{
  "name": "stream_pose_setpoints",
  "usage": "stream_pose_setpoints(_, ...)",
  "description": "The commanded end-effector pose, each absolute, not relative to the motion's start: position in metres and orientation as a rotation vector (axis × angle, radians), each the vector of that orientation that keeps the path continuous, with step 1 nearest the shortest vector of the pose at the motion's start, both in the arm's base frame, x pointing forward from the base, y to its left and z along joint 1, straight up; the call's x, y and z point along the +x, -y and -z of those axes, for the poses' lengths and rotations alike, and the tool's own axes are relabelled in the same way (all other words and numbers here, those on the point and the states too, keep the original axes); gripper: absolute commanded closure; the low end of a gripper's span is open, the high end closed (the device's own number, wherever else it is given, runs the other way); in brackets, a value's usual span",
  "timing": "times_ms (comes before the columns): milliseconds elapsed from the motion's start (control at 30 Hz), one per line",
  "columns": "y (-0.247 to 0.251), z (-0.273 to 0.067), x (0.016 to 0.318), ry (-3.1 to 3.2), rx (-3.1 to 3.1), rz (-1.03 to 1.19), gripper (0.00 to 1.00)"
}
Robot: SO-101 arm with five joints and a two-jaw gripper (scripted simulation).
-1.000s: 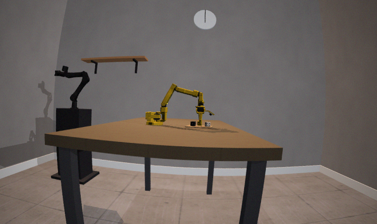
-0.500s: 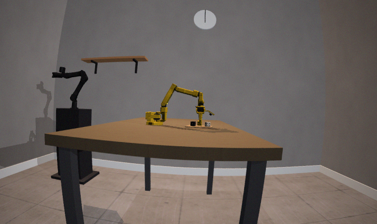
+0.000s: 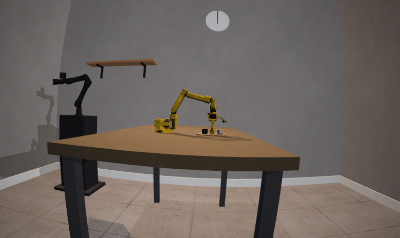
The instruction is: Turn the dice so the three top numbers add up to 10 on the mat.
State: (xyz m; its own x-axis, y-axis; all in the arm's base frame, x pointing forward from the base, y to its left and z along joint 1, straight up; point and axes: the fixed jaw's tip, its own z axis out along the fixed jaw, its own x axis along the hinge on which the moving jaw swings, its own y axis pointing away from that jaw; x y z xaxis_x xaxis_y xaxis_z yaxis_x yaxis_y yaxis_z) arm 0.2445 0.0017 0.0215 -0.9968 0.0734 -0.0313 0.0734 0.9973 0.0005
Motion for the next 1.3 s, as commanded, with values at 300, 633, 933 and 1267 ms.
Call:
stream_pose_setpoints(300, -0.004, -0.027, 0.248, -3.073, 0.113, -0.002, 0.69)
stream_pose_setpoints(633, -0.004, -0.027, 0.248, -3.073, 0.113, -0.002, 0.67)
stream_pose_setpoints(933, -0.004, -0.037, 0.249, -3.063, 0.113, -0.003, 0.67)
stream_pose_setpoints(1267, -0.004, -0.065, 0.249, -3.036, 0.113, -0.004, 0.67)
